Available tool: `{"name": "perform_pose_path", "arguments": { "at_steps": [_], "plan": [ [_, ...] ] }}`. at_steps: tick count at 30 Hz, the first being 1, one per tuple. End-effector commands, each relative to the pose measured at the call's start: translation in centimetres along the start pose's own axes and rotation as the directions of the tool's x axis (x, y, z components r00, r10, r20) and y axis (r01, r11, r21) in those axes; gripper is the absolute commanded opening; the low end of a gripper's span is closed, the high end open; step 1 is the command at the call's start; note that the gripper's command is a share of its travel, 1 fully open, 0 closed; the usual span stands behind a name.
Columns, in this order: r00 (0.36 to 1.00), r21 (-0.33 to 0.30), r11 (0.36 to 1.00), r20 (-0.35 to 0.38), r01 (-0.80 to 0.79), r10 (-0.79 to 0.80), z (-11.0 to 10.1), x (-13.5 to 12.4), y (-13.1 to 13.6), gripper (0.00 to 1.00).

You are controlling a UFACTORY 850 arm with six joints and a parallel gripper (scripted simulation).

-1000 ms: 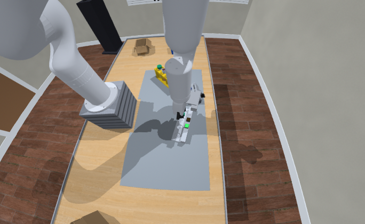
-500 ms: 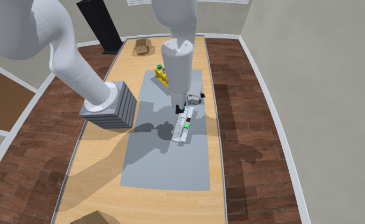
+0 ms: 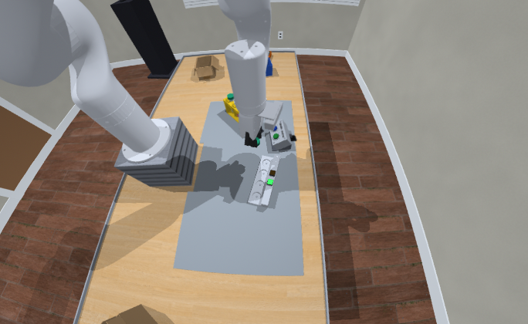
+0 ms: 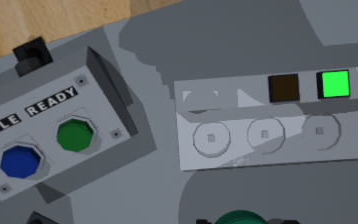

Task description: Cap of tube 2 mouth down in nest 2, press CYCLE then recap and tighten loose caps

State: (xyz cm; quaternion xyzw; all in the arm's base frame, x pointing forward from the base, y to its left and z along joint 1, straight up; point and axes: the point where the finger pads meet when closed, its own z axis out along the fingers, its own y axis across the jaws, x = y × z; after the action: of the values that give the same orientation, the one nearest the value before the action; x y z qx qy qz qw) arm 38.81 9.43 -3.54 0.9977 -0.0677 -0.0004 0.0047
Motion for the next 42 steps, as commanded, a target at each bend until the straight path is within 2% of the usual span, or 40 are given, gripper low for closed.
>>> {"name": "perform_pose_path", "arguments": {
  "at_steps": [1, 4, 19, 21, 35, 38, 42],
  "plan": [
    [1.000, 0.006, 1.000, -0.003, -0.002, 0.002, -0.1, -1.8, -2.4, 0.00],
    [1.000, 0.006, 1.000, -0.003, -0.002, 0.002, -0.1, -2.3, -3.1, 0.00],
    [1.000, 0.006, 1.000, -0.003, -0.002, 0.002, -0.1, -9.2, -11.4, 0.00],
    [1.000, 0.006, 1.000, -0.003, -0.002, 0.002, -0.1, -9.2, -11.4, 0.00],
    [1.000, 0.007, 1.000, -0.003, -0.002, 0.002, -0.2, -15.6, -19.1, 0.00],
    [1.000, 0.007, 1.000, -0.002, -0.002, 0.002, -0.2, -15.7, -19.1, 0.00],
    [1.000, 0.007, 1.000, -0.002, -0.002, 0.002, -0.2, -17.8, -21.7, 0.00]
  ]
}}
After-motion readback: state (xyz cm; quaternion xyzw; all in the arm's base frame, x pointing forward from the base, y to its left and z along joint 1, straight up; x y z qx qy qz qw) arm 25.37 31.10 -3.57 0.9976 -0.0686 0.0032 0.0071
